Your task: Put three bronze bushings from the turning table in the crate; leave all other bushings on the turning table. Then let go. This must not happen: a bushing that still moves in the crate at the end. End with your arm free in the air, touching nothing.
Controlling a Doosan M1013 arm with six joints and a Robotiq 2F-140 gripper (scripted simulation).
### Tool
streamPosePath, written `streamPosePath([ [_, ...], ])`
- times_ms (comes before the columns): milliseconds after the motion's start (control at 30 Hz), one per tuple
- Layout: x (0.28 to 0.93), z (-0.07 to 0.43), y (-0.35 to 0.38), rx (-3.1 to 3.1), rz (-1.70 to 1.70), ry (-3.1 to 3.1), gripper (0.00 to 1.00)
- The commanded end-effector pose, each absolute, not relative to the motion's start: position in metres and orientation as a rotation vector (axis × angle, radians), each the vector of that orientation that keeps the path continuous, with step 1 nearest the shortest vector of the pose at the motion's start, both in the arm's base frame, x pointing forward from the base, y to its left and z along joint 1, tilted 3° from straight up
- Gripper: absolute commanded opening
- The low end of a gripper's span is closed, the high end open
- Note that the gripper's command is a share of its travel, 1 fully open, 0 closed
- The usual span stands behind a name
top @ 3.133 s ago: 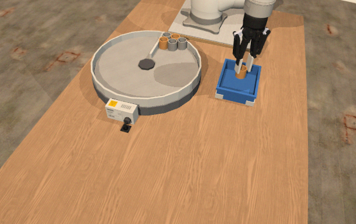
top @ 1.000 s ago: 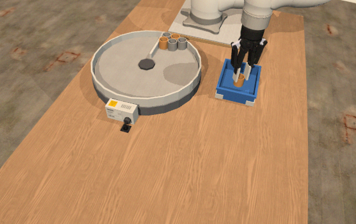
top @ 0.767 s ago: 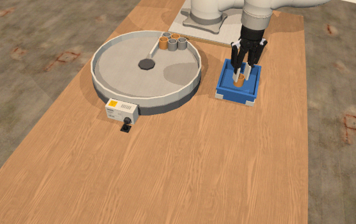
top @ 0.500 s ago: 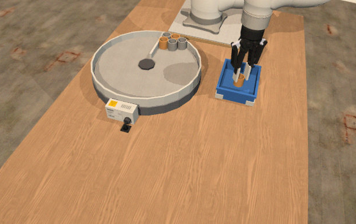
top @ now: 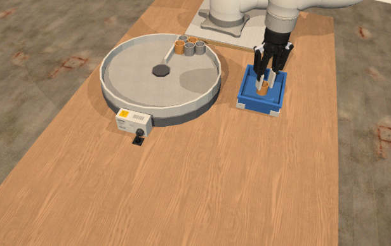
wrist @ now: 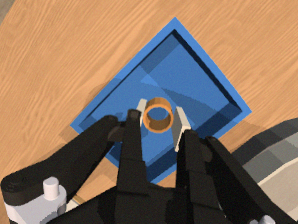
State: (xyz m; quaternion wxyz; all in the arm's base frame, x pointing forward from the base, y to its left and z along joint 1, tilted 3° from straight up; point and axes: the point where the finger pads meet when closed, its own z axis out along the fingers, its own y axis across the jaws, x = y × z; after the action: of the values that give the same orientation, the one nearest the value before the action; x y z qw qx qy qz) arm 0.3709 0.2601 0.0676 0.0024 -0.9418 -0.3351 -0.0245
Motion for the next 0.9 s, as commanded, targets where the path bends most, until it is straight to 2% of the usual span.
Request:
streamPosePath([
  [0,0.3708,0.0677,0.2601,-2.954,-0.077,-1.051,0.0],
  [867,0.3711,0.0621,0.2603,-2.954,-0.077,-1.051,0.0],
])
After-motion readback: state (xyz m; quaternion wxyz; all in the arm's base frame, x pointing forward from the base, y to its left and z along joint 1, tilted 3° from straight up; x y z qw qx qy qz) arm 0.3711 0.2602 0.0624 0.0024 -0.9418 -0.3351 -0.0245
